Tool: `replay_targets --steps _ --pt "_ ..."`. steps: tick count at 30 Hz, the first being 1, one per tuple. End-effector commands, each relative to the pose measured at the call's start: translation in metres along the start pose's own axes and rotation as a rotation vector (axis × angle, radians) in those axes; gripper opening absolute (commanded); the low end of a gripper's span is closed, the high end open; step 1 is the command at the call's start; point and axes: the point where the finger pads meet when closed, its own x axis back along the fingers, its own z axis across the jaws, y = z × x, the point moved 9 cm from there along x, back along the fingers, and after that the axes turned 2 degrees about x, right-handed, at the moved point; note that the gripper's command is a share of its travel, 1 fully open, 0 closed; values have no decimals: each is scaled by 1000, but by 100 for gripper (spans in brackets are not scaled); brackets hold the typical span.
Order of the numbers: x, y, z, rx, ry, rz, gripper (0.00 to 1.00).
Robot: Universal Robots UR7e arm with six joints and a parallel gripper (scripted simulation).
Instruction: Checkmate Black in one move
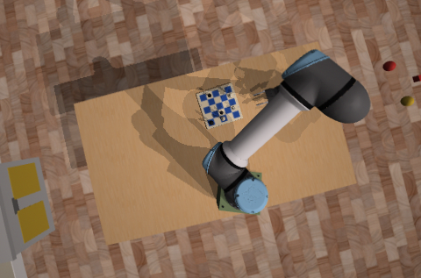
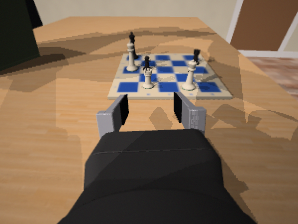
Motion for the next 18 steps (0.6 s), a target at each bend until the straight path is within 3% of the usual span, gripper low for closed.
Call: replay_targets --steps 1,13,18 --pt "1 0 0 1 0 -1 100" --pt "1 -2 0 1 0 -1 100" --pt "7 -17 2 1 0 -1 100"
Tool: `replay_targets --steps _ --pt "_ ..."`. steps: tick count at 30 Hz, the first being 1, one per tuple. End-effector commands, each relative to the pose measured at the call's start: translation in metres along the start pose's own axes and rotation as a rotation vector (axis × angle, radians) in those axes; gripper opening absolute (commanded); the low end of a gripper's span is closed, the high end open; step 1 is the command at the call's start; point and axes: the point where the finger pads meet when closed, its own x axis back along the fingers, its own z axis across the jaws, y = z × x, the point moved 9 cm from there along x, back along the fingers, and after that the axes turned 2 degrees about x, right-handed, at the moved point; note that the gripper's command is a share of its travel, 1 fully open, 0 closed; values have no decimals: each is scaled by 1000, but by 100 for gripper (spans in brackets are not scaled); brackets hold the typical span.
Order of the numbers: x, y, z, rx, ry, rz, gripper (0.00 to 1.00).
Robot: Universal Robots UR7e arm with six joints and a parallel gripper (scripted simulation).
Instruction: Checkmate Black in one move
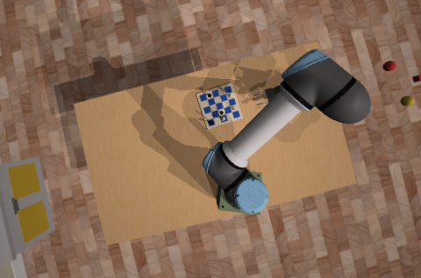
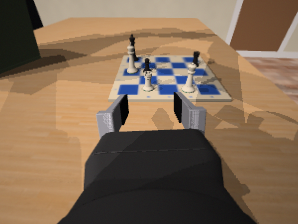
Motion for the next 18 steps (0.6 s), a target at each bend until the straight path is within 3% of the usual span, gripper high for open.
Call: replay_targets --steps 1,5,12,18 --pt "8 -18 2 1 0 -2 100" --pt "13 -30 3 1 0 -2 100" --pt "29 -70 6 1 0 -2 100" --pt "32 -79 7 1 0 -2 100"
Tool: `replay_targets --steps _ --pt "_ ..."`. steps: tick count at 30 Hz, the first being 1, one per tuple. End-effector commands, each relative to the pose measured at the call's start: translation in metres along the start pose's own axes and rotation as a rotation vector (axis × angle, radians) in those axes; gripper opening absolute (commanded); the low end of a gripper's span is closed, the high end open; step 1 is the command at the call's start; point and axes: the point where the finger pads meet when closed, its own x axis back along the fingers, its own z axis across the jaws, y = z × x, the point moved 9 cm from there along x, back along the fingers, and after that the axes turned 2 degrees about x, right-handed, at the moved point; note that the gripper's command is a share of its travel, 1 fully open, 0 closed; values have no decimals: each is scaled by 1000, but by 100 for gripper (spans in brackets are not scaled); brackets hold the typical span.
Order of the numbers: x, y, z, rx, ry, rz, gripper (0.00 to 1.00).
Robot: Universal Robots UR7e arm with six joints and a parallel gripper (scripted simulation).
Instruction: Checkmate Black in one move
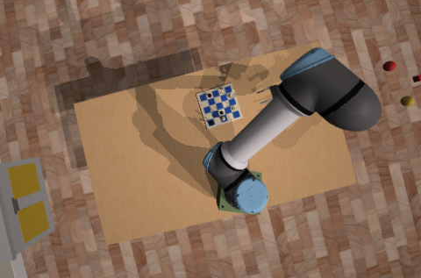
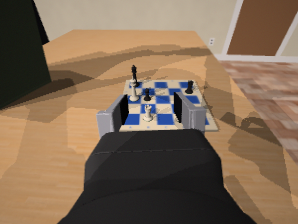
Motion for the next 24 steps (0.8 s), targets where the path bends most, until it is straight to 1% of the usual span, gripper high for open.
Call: replay_targets --steps 1,8,12,16,19,21,24 --pt "2 -6 0 0 0 0 100" --pt "1 -5 1 5 -3 -4 100" --pt "-3 -7 3 31 -23 -20 100" --pt "-13 -10 8 91 -68 -58 100" --pt "-25 -14 13 163 -122 -101 100" --pt "-25 -14 13 163 -122 -101 100" --pt "-39 -20 19 256 -191 -156 100"
